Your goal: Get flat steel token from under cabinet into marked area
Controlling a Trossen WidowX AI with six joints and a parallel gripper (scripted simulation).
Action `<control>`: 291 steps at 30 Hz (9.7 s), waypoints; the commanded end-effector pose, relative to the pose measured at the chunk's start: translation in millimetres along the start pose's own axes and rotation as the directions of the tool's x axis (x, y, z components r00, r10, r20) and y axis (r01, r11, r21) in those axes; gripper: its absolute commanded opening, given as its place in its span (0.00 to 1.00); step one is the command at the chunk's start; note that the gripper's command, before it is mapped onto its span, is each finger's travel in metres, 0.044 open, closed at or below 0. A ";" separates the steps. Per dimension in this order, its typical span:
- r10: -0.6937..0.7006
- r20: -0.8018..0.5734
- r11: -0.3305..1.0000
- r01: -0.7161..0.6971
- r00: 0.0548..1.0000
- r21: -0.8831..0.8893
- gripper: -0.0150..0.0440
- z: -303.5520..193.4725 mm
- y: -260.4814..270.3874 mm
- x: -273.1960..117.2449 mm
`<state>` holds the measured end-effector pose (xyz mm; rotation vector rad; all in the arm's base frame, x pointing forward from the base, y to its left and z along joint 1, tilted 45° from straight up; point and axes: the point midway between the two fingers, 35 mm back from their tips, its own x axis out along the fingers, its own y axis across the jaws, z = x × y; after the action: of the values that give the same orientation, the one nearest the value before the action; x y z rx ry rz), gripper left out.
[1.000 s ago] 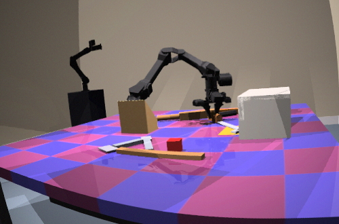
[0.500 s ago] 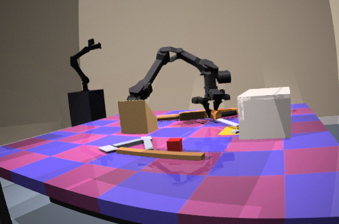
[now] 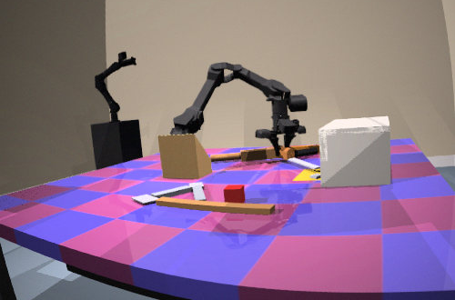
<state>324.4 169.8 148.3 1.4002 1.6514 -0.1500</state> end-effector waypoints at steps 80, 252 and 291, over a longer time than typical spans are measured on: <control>0.014 0.013 0.999 -0.014 1.000 -0.036 0.25 -111.1 7.7 -4.5; 0.014 0.013 0.186 0.010 1.000 -0.982 0.25 -109.6 5.4 -4.4; 0.012 0.015 0.019 0.015 1.000 -1.000 0.25 -86.3 -6.8 -4.0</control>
<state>271.4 222.0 202.5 0.1717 1.1282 0.9291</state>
